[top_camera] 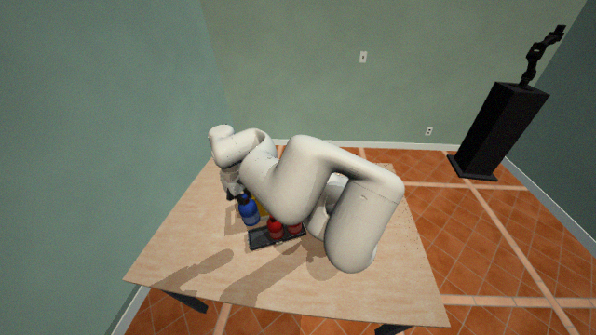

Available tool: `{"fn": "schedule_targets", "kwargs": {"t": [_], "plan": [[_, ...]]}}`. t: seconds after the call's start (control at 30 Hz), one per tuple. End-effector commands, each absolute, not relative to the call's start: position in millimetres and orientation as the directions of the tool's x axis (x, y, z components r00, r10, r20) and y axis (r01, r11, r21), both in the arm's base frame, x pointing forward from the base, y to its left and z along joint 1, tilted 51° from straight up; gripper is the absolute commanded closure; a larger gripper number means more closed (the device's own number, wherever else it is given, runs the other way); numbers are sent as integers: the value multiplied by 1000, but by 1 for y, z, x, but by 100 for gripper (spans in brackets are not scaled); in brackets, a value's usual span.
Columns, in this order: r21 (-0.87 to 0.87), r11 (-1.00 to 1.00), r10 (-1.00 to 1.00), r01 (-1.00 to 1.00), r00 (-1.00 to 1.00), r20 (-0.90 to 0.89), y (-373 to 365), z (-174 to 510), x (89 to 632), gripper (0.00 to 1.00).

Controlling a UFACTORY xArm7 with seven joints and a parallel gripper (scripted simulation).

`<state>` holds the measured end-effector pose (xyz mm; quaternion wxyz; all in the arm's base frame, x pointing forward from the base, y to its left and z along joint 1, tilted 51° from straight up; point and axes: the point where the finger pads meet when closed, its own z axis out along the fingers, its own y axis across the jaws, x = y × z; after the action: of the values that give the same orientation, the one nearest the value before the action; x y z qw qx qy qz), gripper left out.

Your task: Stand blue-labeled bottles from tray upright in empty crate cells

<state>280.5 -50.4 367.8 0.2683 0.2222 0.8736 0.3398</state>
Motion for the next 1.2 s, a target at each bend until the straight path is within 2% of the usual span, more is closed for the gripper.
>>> {"fn": "schedule_targets", "kwargs": {"t": [0.0,1.17], "plan": [[713,670,572,205,-755,-321,-51,369,280,100],[713,670,572,205,-755,-321,-62,383,267,100]]}}
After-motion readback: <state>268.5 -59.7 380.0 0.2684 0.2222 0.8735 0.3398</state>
